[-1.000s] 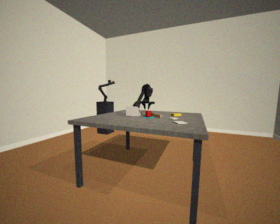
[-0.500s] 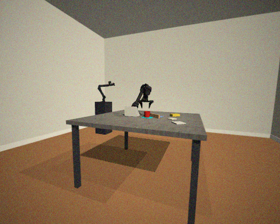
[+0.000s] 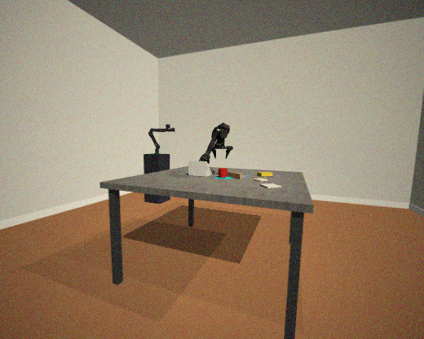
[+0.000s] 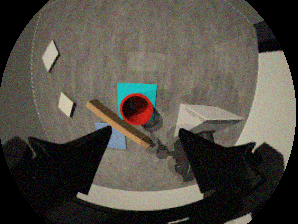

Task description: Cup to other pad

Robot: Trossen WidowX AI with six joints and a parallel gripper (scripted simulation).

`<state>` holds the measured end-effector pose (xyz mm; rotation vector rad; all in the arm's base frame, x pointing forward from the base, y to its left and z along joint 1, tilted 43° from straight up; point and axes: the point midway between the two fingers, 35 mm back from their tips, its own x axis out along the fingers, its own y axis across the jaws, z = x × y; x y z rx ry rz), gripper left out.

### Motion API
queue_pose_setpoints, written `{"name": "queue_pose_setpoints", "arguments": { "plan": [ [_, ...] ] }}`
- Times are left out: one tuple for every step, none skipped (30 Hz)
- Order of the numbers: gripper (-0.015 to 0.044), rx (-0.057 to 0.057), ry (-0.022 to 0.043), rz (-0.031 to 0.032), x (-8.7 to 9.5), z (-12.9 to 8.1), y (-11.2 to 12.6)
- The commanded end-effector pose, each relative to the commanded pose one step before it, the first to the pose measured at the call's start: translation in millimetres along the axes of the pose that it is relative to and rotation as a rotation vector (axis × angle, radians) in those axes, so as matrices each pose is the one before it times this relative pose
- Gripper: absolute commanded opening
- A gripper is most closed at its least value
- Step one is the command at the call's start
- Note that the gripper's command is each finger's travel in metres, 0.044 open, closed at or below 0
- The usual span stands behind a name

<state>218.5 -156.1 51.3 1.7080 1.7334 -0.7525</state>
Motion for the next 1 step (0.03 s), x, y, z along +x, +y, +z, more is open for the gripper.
{"name": "queue_pose_setpoints", "arguments": {
  "plan": [
    [0.0440,0.0006,0.00129,-0.00122,1.31,-0.09,-0.25]
  ]
}}
